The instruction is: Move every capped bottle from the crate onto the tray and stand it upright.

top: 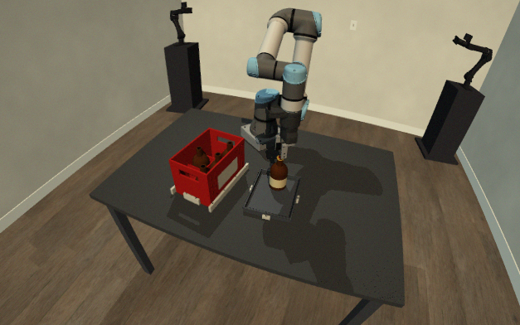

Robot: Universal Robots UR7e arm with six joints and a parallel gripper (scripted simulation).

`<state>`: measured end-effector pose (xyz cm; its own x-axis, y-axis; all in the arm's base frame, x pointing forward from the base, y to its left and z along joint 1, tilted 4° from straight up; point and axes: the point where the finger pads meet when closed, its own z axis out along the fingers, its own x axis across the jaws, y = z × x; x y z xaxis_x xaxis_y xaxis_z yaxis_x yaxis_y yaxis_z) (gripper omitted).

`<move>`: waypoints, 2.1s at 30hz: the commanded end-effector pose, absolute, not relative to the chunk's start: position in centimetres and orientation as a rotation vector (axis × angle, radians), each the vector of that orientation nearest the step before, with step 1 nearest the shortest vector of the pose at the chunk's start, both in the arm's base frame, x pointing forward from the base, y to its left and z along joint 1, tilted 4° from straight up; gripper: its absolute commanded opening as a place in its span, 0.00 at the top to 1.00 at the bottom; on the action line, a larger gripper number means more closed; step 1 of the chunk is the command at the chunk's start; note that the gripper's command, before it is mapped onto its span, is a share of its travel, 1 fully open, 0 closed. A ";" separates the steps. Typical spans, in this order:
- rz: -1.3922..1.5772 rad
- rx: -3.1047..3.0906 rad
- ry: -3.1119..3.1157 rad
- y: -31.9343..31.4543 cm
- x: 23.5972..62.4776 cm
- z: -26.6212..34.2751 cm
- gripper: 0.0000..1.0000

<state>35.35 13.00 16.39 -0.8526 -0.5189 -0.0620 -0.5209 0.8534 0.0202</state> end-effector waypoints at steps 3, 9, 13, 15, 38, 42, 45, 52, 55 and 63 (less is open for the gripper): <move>0.055 -0.834 2.971 13.0 35.4 16.6 0.00; 0.054 -0.833 2.970 12.9 35.4 17.0 0.00; 0.054 -0.833 2.970 12.9 35.5 17.3 0.00; 0.054 -0.833 2.970 12.8 35.5 17.4 0.00; 0.057 -0.836 2.975 12.9 35.3 18.5 0.00; 0.057 -0.836 2.975 12.8 35.2 19.8 0.00; 0.057 -0.836 2.975 12.7 35.2 20.8 0.00; 0.056 -0.836 2.973 12.8 35.2 20.9 0.00; 0.057 -0.836 2.974 12.7 35.2 21.8 0.00; 0.057 -0.836 2.975 12.6 35.0 24.2 0.00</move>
